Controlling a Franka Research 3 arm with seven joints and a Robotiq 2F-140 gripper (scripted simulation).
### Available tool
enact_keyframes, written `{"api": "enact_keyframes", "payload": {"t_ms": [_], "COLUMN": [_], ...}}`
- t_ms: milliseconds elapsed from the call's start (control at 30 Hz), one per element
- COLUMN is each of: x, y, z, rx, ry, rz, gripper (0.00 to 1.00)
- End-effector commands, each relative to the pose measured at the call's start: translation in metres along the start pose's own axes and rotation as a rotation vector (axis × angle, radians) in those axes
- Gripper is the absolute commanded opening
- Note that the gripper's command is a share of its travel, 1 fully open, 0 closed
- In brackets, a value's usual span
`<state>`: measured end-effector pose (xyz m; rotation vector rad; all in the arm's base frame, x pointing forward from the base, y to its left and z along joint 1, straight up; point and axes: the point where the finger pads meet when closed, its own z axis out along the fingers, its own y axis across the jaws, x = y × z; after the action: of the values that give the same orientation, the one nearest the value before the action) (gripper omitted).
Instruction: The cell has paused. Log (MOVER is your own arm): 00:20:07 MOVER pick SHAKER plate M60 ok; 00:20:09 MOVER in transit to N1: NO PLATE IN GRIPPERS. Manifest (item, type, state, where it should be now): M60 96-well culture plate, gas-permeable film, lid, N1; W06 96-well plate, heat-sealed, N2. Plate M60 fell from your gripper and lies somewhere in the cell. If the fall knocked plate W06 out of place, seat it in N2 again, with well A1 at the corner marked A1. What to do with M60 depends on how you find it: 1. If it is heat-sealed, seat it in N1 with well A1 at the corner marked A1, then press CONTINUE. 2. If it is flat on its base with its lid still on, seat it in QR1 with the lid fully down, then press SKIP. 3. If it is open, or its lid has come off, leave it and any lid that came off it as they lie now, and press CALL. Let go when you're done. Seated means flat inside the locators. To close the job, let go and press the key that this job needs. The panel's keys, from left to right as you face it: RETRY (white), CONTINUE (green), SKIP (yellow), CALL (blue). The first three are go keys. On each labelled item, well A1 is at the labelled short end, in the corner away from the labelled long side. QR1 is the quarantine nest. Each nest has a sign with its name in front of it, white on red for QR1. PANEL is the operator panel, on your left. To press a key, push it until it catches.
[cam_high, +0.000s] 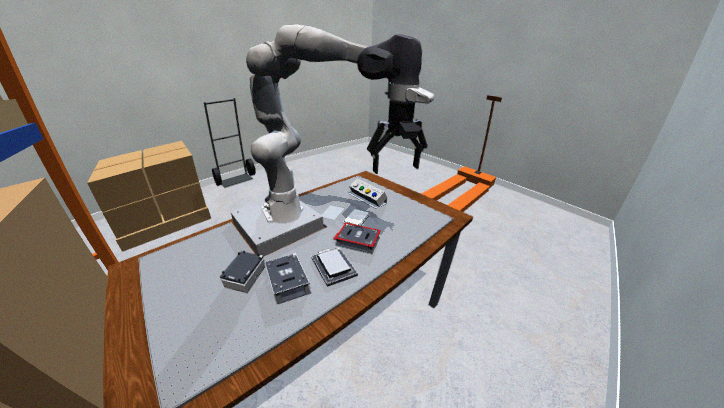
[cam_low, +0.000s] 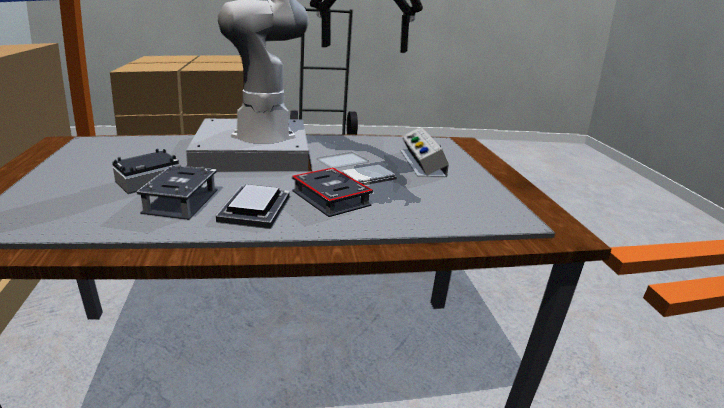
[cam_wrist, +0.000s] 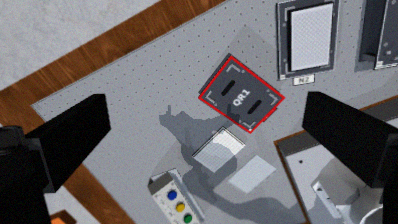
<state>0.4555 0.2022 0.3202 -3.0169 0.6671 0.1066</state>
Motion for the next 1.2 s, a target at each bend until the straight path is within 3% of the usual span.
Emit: {"api": "enact_keyframes", "payload": {"t_ms": [0, 200, 400, 467, 667, 833, 1167], "x": [-0.022, -0.091, -0.155, -0.155, -0.205, -0.234, -0.26], "y": [-0.022, -0.039, -0.037, -0.037, -0.022, -0.003, 0.026], "z": [0.015, 0.06, 0.105, 0.105, 0.148, 0.177, 0.212], "rx": [0.034, 0.032, 0.021, 0.021, 0.005, -0.01, -0.029], "ry": [0.016, 0.004, 0.001, 0.001, 0.008, 0.02, 0.043], "rz": [-0.037, -0.141, -0.234, -0.234, -0.311, -0.361, -0.415], "gripper": [1.0, 1.0, 1.0, 1.0, 1.0, 1.0, 1.0]}}
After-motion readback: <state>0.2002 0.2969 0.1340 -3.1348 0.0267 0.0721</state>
